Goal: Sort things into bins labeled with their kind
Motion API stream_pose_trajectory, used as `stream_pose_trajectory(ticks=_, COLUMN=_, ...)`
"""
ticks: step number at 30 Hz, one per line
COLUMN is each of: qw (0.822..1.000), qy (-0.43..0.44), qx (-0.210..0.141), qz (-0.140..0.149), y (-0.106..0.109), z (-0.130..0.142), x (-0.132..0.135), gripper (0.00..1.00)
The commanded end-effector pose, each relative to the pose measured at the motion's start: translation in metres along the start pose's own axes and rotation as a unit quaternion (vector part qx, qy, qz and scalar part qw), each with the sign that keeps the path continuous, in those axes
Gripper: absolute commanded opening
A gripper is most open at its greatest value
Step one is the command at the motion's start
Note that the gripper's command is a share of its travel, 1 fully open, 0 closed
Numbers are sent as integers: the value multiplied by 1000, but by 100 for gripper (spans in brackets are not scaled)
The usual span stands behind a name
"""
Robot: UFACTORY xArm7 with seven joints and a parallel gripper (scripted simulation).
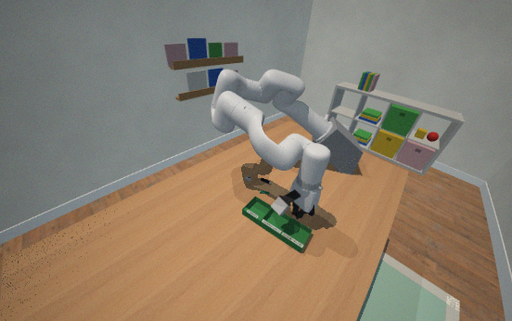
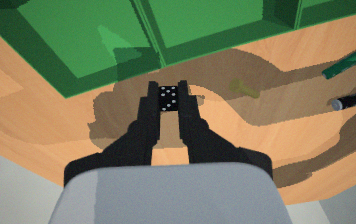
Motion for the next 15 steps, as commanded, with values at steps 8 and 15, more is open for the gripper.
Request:
stream_pose_trajectory(ticks=8, qw=1000, qy=0, qx=1, qz=-1, y=30, z=-1, x=-1, gripper=0)
stream_pose_trajectory(ticks=15, qw=1000, qy=0, qx=1, qz=-1, y=44, z=0, x=-1, gripper=0)
Point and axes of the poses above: the point where the finger pads meet when closed, its own y axis back along the fingers, its own x axis across the jaws, z = x × y, the point moved 6 cm from there along y, back along the fingers, and after that the axes turned 11 degrees about y, right-handed, at the moved point
